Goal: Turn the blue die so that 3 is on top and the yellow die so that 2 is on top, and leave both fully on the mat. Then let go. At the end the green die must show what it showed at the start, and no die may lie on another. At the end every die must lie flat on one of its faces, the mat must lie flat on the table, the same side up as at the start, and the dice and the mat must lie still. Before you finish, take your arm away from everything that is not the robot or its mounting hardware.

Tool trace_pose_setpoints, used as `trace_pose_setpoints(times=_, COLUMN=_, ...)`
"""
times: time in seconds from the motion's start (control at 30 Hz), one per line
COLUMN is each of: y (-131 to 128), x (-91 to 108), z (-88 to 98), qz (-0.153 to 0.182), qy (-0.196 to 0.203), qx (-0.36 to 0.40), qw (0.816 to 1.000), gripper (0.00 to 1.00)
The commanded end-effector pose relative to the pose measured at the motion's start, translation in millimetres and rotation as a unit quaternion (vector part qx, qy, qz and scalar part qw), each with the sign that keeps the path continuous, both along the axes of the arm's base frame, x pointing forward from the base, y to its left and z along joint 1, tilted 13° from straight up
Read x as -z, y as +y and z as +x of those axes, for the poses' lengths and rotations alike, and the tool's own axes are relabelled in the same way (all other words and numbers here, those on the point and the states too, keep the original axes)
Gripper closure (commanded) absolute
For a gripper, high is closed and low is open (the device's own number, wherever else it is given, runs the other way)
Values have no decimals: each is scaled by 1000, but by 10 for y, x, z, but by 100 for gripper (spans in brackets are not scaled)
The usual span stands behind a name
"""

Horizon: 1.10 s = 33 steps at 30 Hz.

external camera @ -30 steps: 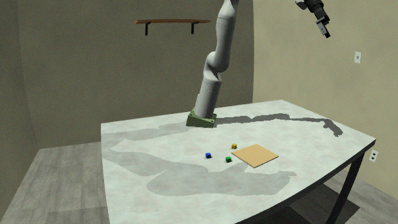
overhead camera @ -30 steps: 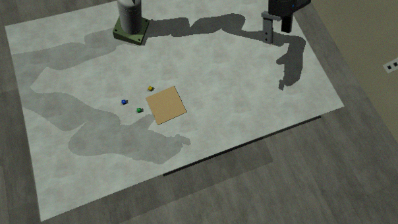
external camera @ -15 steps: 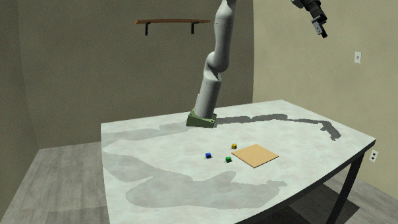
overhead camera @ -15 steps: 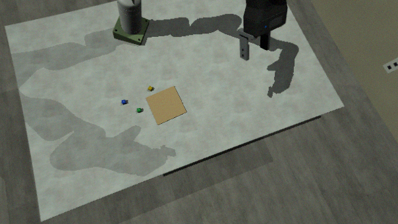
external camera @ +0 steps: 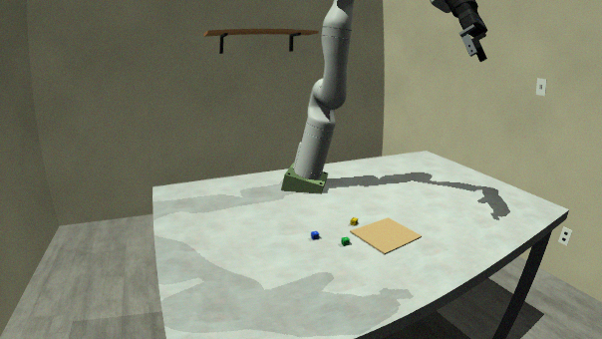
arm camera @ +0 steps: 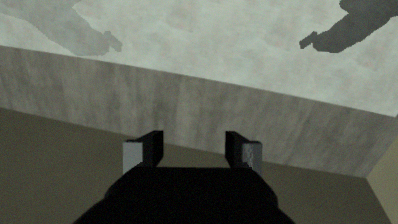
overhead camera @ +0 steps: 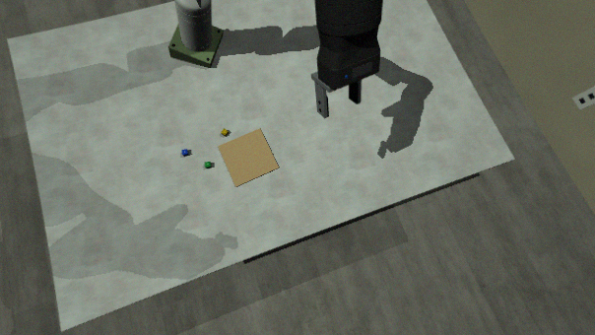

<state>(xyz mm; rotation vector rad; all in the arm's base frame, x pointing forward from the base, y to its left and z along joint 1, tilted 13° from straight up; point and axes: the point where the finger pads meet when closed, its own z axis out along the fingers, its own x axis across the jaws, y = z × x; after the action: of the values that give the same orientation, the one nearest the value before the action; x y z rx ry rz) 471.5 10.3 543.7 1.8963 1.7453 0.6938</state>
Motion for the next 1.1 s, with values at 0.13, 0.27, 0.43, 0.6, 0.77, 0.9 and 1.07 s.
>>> trace_pose_setpoints(times=0.13, y=-311, x=168, z=-1, qz=3, qy=11, qx=12, qw=1000, gripper=0)
trace_pose_setpoints(times=0.27, y=-311, x=168, z=-1, qz=3, qy=11, qx=12, qw=1000, gripper=0)
trace_pose_setpoints(times=0.43, y=-604, x=359, z=-16, qz=5, qy=24, qx=23, qw=999, gripper=0)
trace_pose_setpoints(times=0.6, y=-876, x=562, z=-46, qz=8, qy=37, qx=33, qw=999, gripper=0)
trace_pose_setpoints(times=0.77, y=-876, x=562, z=-46, qz=8, qy=37, qx=33, qw=999, gripper=0)
trace_pose_setpoints(times=0.9, y=-1126, x=777, z=-88, qz=11, qy=51, qx=41, qw=998, gripper=0)
trace_pose_setpoints(times=1.07, y=-1126, x=777, z=-88, qz=11, qy=51, qx=41, qw=998, gripper=0)
